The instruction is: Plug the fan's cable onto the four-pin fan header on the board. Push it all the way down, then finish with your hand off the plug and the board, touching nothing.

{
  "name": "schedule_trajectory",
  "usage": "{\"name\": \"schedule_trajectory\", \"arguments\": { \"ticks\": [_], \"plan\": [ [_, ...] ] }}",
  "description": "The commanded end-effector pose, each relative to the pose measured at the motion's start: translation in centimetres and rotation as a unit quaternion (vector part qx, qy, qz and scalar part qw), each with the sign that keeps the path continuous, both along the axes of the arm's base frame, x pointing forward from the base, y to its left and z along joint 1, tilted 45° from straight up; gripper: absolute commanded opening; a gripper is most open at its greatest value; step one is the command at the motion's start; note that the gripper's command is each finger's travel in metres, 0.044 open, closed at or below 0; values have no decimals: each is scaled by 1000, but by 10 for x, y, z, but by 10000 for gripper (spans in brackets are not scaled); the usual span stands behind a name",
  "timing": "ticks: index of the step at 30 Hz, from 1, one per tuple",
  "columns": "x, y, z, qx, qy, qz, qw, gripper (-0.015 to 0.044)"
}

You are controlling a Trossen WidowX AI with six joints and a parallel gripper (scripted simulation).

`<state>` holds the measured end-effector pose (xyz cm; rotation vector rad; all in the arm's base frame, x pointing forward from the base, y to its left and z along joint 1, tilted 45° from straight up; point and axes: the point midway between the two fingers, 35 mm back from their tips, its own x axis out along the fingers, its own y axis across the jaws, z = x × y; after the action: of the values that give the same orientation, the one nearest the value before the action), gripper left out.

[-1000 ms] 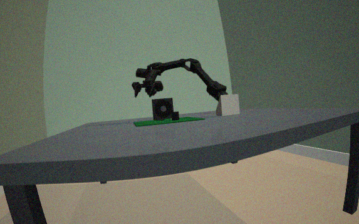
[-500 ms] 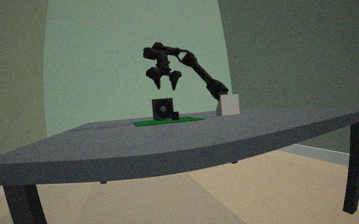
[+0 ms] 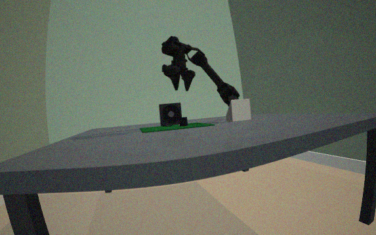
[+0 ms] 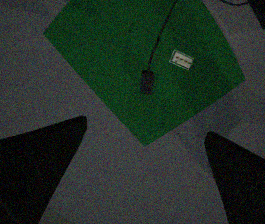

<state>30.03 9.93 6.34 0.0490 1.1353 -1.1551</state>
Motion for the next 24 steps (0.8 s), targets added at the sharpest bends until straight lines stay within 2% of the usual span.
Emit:
{"name": "schedule_trajectory", "arguments": {
  "ticks": [1, 9, 24],
  "plan": [
    [1, -7, -9, -4, 3, 6, 1000, 440],
    [-4, -67, -69, -6, 2, 6, 1000, 440],
    [-5, -75, -77, -6, 2, 6, 1000, 440]
  ]
}}
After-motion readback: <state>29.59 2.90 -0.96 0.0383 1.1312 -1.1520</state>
